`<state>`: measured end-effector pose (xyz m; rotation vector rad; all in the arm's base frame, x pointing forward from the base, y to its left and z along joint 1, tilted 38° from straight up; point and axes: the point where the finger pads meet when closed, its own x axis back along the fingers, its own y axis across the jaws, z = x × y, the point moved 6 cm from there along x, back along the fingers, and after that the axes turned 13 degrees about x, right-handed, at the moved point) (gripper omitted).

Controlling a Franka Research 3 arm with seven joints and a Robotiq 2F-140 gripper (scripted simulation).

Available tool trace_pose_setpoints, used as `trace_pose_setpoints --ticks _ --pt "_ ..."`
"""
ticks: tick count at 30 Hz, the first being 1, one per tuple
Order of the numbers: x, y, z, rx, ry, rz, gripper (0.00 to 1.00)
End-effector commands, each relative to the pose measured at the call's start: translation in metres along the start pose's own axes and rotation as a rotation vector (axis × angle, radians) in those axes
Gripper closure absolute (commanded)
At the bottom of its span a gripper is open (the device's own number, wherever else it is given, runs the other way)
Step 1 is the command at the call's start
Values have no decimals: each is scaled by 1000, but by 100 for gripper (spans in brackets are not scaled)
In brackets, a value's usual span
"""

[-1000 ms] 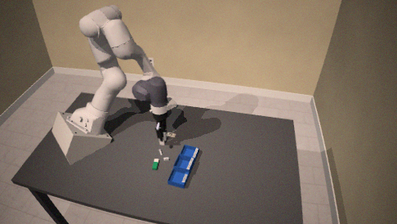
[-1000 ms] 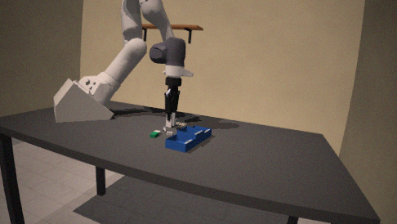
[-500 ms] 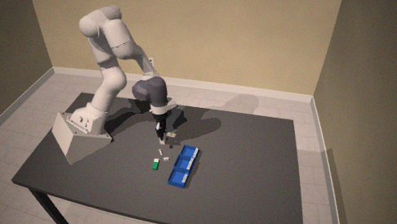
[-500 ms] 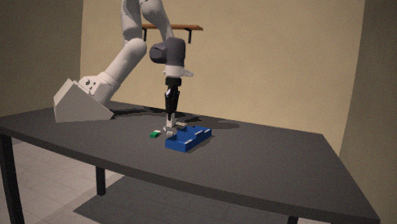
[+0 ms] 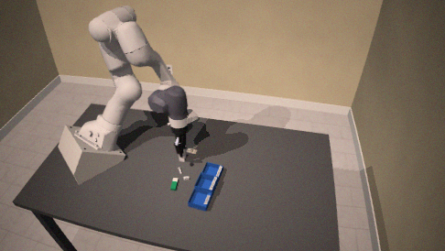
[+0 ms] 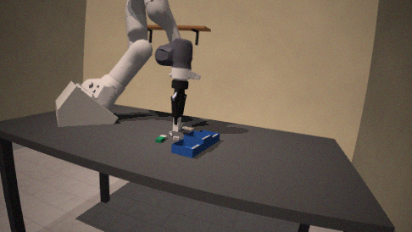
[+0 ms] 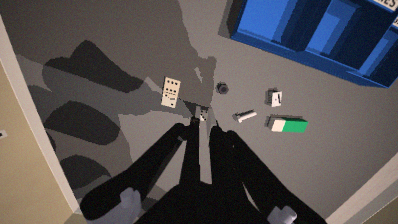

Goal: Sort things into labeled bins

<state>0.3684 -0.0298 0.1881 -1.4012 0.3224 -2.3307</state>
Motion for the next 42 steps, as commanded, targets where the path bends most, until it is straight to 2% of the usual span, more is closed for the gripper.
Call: trace_pose_setpoints --ticks 1,4,8,10,24,42 --pt "1 0 1 5 4 -2 93" --pt "1 0 1 5 4 -2 93" --pt "14 0 1 5 4 -2 93" --pt "14 0 1 5 4 -2 93" --pt "61 0 1 5 4 -2 93" --pt "61 0 1 5 4 -2 93"
